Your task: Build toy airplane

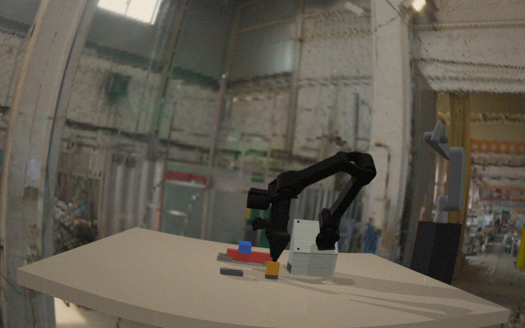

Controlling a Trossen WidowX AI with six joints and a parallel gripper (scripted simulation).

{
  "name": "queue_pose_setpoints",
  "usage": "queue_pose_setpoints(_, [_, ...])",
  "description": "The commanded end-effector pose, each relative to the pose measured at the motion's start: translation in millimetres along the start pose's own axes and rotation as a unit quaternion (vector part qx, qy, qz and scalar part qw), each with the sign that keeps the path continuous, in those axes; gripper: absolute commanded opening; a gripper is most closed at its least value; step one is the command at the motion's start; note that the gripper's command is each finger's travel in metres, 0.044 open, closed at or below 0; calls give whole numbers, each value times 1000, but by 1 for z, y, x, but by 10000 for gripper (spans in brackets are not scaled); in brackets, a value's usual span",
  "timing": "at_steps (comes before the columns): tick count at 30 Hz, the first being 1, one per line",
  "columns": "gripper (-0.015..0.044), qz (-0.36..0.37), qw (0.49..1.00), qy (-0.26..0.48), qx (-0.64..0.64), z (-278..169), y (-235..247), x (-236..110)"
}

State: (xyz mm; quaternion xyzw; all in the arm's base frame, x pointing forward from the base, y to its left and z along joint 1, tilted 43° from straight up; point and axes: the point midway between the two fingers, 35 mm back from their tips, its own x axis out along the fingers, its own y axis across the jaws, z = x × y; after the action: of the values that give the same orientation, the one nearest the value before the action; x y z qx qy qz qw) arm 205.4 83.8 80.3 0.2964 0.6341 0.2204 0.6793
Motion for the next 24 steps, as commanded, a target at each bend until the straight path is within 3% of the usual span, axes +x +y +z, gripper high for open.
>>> queue_pose_setpoints(1, [440,1,1000,4,4,-1,-1,8])
queue_pose_setpoints(24, [440,3,1000,3,4,-3,0,45])
